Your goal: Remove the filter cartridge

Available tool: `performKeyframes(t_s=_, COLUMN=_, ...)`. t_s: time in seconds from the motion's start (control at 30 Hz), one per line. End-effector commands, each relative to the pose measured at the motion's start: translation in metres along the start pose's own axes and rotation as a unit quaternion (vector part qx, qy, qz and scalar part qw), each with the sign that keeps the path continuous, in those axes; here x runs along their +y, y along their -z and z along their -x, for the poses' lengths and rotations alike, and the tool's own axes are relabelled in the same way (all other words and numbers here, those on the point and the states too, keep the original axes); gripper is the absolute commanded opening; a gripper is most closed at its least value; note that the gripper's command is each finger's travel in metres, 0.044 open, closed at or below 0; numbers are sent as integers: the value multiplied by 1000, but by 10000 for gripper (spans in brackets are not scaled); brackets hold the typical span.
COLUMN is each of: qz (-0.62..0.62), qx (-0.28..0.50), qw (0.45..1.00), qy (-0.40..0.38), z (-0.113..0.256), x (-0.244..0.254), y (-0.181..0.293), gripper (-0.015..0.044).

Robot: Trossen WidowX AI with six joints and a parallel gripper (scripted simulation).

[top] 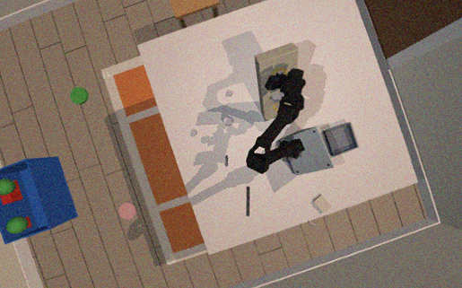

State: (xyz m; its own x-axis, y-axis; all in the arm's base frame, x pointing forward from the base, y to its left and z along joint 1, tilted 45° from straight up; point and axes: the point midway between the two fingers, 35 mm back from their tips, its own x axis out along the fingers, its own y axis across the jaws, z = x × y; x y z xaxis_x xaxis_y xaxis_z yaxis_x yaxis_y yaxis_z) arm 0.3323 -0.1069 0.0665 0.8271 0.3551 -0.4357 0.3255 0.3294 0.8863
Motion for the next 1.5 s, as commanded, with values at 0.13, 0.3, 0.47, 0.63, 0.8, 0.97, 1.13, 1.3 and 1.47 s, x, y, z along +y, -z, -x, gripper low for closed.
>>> performKeyframes(t_s=0.13, qz=16, qx=1, qw=1000, qy=9, z=6, x=-1, y=-1, gripper=0)
performKeyframes(t_s=0.3, qz=6, qx=3, qw=1000, qy=12, z=31, x=-2, y=-3, gripper=0)
performKeyframes(t_s=0.47, qz=-6, qx=2, qw=1000, qy=11, z=56, x=-1, y=-2, gripper=0)
performKeyframes(t_s=0.63, qz=-14, qx=0, qw=1000, qy=7, z=72, x=1, y=0, gripper=0)
performKeyframes(t_s=0.8, qz=-14, qx=0, qw=1000, qy=7, z=71, x=-3, y=7, gripper=0)
performKeyframes(t_s=0.97, qz=-15, qx=1, qw=1000, qy=7, z=69, x=-12, y=21, gripper=0)
performKeyframes(t_s=1.13, qz=-15, qx=1, qw=1000, qy=7, z=66, x=-20, y=36, gripper=0)
performKeyframes(t_s=1.3, qz=-15, qx=1, qw=1000, qy=7, z=65, x=-28, y=52, gripper=0)
performKeyframes(t_s=1.47, qz=-15, qx=1, qw=1000, qy=7, z=63, x=-35, y=67, gripper=0)
